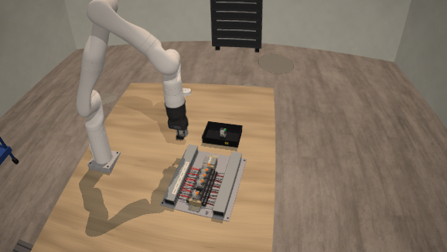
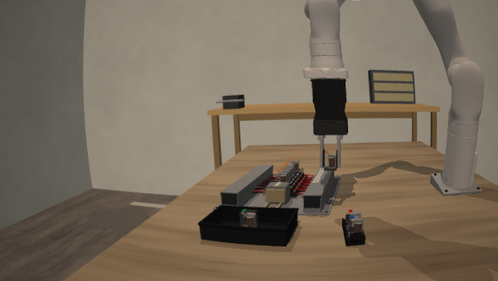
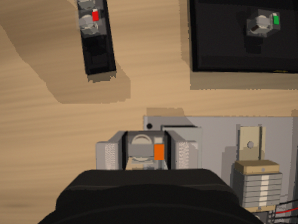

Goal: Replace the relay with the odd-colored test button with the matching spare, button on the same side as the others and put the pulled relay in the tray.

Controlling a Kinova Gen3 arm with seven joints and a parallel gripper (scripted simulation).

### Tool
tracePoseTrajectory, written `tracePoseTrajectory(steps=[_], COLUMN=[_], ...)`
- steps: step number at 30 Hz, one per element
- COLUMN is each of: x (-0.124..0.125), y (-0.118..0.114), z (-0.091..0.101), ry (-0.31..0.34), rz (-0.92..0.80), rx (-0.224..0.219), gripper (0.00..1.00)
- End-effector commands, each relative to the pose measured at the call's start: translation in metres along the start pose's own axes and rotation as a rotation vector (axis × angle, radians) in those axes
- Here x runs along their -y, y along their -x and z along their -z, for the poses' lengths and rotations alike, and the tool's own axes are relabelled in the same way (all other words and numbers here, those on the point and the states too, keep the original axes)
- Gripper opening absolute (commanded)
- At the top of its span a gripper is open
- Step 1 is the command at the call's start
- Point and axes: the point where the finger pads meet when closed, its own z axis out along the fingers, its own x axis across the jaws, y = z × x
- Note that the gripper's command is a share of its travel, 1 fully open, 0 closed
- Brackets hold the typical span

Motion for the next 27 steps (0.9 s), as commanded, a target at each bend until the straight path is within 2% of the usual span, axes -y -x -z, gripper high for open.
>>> tracePoseTrajectory(steps=[1, 27], x=[-0.006, -0.079], y=[-0.004, -0.047], z=[-0.001, 0.000], ry=[-0.002, -0.001], rz=[-0.016, -0.012], rx=[0.001, -0.001], gripper=[0.00, 0.00])
